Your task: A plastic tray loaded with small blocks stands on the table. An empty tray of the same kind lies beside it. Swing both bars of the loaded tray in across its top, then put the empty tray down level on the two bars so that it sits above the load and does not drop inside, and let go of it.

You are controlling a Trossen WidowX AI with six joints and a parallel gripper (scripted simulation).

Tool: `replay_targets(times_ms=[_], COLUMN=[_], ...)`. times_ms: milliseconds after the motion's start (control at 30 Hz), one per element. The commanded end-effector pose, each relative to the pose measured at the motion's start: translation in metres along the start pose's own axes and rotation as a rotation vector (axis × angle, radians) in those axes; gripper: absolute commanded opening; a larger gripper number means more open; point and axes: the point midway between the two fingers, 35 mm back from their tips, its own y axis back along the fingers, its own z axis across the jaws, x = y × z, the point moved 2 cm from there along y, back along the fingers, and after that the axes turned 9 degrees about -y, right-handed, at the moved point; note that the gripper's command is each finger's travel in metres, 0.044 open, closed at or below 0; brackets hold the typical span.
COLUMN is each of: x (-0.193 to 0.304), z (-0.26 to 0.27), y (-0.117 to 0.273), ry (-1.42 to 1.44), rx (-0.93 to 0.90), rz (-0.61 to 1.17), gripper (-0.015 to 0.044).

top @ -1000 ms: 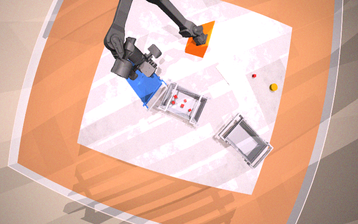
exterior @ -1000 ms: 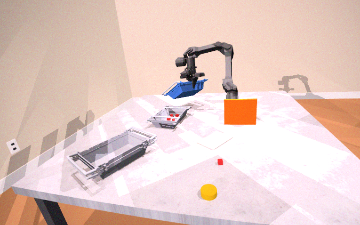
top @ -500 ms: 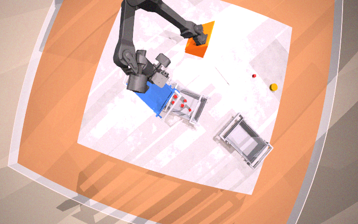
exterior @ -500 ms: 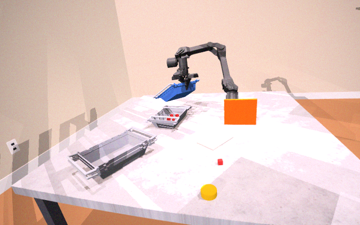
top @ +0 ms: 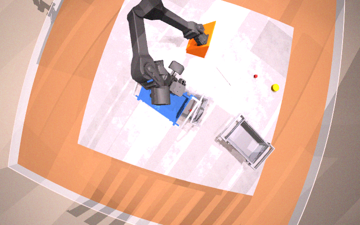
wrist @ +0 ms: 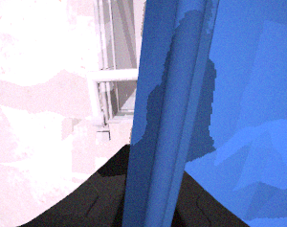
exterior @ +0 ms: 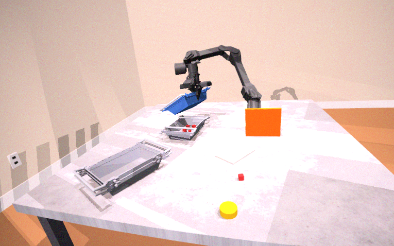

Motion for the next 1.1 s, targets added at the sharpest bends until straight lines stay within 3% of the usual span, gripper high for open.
replay_targets(times_ms=[0, 500, 1067], x=[-0.023, -0.091, -0.094], z=[0.005, 0.040, 0.042], y=[0.009, 0.010, 0.010], ry=[0.037, 0.169, 0.175], rx=[0.038, 0.088, 0.091], rz=[0.000, 0.056, 0.059], gripper=[0.0000, 0.0000, 0.0000])
